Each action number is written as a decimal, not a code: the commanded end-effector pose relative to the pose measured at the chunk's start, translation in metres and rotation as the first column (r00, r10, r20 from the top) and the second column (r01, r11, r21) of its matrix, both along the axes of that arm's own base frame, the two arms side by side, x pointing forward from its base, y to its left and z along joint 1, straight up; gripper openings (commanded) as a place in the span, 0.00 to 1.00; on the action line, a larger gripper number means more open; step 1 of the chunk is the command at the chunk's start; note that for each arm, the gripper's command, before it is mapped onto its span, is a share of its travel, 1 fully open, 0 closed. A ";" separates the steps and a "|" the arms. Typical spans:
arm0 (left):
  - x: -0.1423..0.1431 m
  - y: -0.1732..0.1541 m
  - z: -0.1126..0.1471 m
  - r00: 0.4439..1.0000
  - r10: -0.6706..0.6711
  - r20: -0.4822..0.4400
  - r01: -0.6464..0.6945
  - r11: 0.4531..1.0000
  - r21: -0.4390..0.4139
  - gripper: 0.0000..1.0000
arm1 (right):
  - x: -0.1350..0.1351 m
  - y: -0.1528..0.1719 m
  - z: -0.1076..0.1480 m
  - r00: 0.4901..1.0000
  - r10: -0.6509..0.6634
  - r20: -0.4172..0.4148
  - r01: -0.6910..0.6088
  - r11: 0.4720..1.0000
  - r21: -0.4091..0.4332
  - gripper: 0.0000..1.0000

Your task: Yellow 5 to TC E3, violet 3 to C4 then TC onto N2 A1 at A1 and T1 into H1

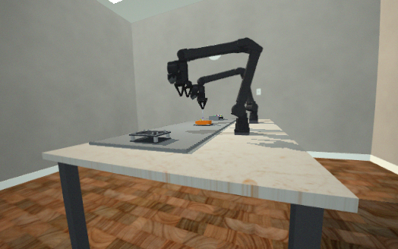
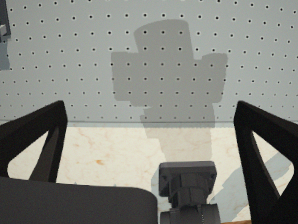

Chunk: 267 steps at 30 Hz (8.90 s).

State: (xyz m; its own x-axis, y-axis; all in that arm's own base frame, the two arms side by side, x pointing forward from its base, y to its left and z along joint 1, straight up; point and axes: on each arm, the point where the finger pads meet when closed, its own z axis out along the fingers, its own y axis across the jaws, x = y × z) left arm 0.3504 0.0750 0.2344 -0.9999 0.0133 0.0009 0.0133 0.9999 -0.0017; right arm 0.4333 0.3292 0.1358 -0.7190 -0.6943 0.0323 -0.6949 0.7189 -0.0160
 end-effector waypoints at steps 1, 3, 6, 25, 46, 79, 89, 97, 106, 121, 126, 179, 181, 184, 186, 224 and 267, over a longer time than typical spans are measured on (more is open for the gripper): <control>0.009 0.002 0.014 0.999 -0.001 0.036 0.001 1.000 0.009 1.00 | 0.007 -0.004 0.017 0.999 -0.013 0.040 0.011 1.000 0.028 0.09; 0.009 0.002 0.014 0.999 -0.001 0.036 0.001 1.000 0.009 1.00 | 0.009 -0.003 0.018 0.999 -0.012 0.044 0.011 0.999 0.030 0.09; 0.009 0.002 0.014 0.999 -0.001 0.036 0.001 1.000 0.009 1.00 | 0.008 -0.003 0.017 0.999 -0.012 0.041 0.011 1.000 0.028 0.09; 0.009 0.002 0.014 0.999 -0.001 0.036 0.001 1.000 0.009 1.00 | 0.007 -0.004 0.004 1.000 -0.011 0.027 0.010 1.000 0.018 0.09; 0.009 0.002 0.014 0.999 -0.001 0.036 0.001 1.000 0.009 1.00 | 0.008 -0.004 -0.007 1.000 -0.010 0.016 0.010 1.000 0.009 0.09; 0.009 0.002 0.014 0.999 -0.001 0.036 0.001 1.000 0.009 1.00 | 0.008 -0.003 -0.015 1.000 -0.009 0.014 0.009 1.000 0.007 0.09; 0.009 0.002 0.014 0.999 -0.001 0.036 0.001 1.000 0.009 1.00 | 0.007 -0.005 -0.018 1.000 -0.009 0.011 0.009 1.000 0.005 0.09; 0.009 0.002 0.014 0.999 -0.001 0.036 0.001 1.000 0.009 1.00 | 0.007 -0.005 -0.021 1.000 -0.009 0.008 0.009 1.000 0.003 0.09; 0.009 0.002 0.014 0.999 -0.001 0.036 0.001 1.000 0.009 1.00 | 0.012 0.000 0.002 1.000 -0.009 0.030 0.009 1.000 0.020 0.09; 0.009 0.002 0.014 0.999 -0.001 0.036 0.001 1.000 0.009 1.00 | 0.012 0.000 0.002 1.000 -0.009 0.030 0.009 1.000 0.019 0.11; 0.009 0.002 0.014 0.999 -0.001 0.036 0.001 1.000 0.009 1.00 | 0.012 0.000 0.002 1.000 -0.009 0.030 0.009 1.000 0.019 0.11; 0.009 0.002 0.014 0.999 -0.001 0.036 0.001 1.000 0.009 1.00 | 0.018 0.006 0.052 0.998 -0.007 0.059 0.004 0.998 0.057 0.11; 0.009 0.002 0.014 0.999 -0.001 0.036 0.001 1.000 0.009 1.00 | 0.018 0.006 0.054 0.998 -0.007 0.059 0.004 0.998 0.057 0.11; 0.009 0.002 0.014 0.999 -0.001 0.036 0.001 1.000 0.009 1.00 | 0.018 0.005 0.056 0.998 -0.007 0.059 0.003 0.998 0.057 0.11; 0.009 0.002 0.014 0.999 -0.001 0.036 0.001 1.000 0.009 1.00 | 0.018 0.006 0.057 0.998 -0.006 0.059 0.003 0.998 0.057 0.11; 0.009 0.002 0.014 0.999 -0.001 0.036 0.001 1.000 0.009 1.00 | 0.018 0.005 0.064 0.998 -0.004 0.058 0.001 0.998 0.058 0.11; 0.009 0.002 0.014 0.999 -0.001 0.036 0.001 1.000 0.009 1.00 | 0.018 0.004 0.064 0.998 -0.005 0.058 0.001 0.998 0.058 0.11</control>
